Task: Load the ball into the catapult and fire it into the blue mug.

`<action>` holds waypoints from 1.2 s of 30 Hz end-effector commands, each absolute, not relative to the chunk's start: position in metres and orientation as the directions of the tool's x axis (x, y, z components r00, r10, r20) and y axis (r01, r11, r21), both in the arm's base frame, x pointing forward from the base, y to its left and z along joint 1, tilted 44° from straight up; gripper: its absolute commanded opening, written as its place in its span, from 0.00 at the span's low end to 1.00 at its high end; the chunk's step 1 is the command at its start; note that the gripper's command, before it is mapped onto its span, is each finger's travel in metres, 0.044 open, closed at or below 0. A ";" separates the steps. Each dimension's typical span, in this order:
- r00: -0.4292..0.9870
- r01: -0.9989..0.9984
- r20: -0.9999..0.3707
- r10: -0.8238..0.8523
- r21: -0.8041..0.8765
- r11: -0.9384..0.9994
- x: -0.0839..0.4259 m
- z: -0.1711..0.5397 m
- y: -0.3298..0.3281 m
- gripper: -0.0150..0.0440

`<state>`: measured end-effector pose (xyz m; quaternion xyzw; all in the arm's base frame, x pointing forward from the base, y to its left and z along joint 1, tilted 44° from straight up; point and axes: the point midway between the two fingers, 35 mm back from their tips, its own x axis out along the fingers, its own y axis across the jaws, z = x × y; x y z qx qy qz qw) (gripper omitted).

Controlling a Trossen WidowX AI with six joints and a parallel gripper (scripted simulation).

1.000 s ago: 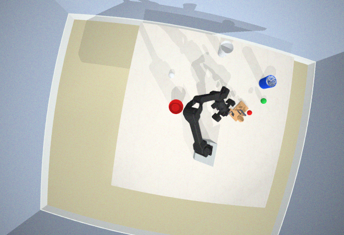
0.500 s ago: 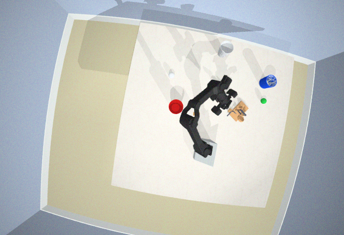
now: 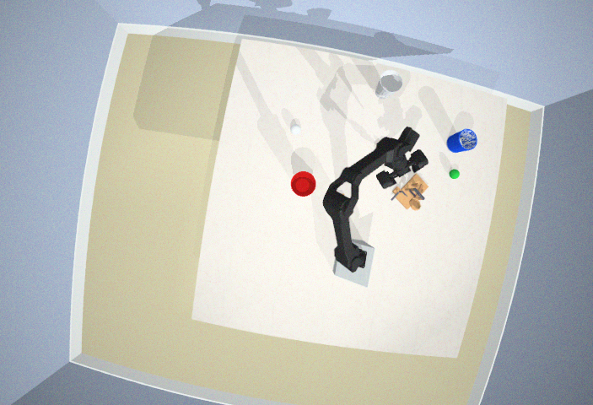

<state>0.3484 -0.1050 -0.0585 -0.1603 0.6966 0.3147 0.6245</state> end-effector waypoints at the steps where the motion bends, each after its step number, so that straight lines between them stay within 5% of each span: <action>1: -0.089 -0.513 -0.978 0.189 0.208 0.833 0.365 -0.067 -0.122 1.00; 18: 0.210 -0.045 -0.959 0.191 0.186 0.981 0.407 -0.091 -0.199 1.00; 36: 0.525 0.384 -0.844 0.111 0.351 0.854 0.436 -0.102 -0.298 1.00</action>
